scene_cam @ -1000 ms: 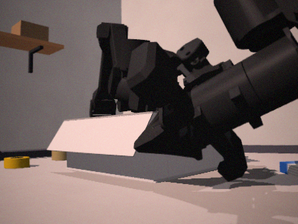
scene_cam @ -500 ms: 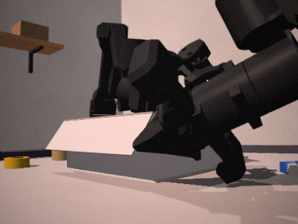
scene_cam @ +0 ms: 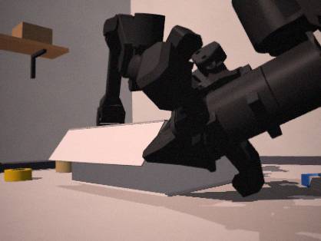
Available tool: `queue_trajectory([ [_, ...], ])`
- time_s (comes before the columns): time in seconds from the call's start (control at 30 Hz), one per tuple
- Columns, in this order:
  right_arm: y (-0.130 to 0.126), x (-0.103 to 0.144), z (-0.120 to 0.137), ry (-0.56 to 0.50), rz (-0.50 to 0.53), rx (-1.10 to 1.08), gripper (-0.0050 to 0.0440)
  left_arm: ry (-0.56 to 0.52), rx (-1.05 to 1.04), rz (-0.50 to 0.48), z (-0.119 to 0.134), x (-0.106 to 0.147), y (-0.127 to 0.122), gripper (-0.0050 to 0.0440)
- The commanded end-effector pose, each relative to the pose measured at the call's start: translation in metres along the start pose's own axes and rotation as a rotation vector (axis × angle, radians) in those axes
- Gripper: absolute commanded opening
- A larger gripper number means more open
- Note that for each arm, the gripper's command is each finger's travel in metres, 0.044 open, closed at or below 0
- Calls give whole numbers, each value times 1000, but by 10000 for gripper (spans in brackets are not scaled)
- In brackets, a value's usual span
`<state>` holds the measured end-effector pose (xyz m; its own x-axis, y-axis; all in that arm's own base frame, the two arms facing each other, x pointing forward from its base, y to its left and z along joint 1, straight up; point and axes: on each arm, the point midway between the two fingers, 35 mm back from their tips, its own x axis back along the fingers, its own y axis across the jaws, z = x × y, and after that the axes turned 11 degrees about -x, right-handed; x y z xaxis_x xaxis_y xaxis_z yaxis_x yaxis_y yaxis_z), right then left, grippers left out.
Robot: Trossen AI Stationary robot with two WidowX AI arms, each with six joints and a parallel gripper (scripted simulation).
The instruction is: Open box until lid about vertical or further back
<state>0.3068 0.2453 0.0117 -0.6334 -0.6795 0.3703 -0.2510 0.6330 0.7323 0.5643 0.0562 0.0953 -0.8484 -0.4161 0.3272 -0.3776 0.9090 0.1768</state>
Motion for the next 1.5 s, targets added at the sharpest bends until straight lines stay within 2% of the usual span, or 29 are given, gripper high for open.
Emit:
queue_trajectory([
  [0.0, 5, 0, -5, -12, -14, 2, 4, -36, 25, 5, -29, 7, 4, 440],
  [0.07, 5, 0, -5, -12, -14, 2, 4, -10, 10, 3, -15, 4, 3, 440],
  [0.57, 5, 0, -5, -12, -14, 2, 4, -12, 11, 2, -16, 4, 3, 440],
  [0.63, 5, 0, -5, -12, -14, 2, 4, 16, 69, 16, -19, 5, 4, 392],
  [0.73, 5, 0, -5, -12, -14, 2, 4, 118, 286, 50, -20, 10, 6, 320],
  [0.83, 5, 0, -5, -12, -14, 2, 4, 195, 374, 52, -12, 13, 7, 248],
  [0.93, 5, 0, -5, -12, -14, 2, 4, 275, 463, 44, -5, 18, 8, 176],
  [1.0, 5, 0, -5, -12, -14, 2, 4, 275, 463, 44, -5, 18, 8, 176],
  [1.03, 5, 0, -5, -12, -14, 2, 4, 347, 474, 27, 9, 22, 9, 152],
  [1.07, 5, 0, -5, -12, -14, 2, 4, 362, 561, 26, 3, 25, 10, 128],
  [1.23, 5, 0, -5, -12, -14, 2, 4, 503, 717, -26, 15, 40, 15, 8],
  [1.47, 5, 0, -5, -12, -14, 2, 4, 693, 936, -148, 30, 68, 23, 0],
])
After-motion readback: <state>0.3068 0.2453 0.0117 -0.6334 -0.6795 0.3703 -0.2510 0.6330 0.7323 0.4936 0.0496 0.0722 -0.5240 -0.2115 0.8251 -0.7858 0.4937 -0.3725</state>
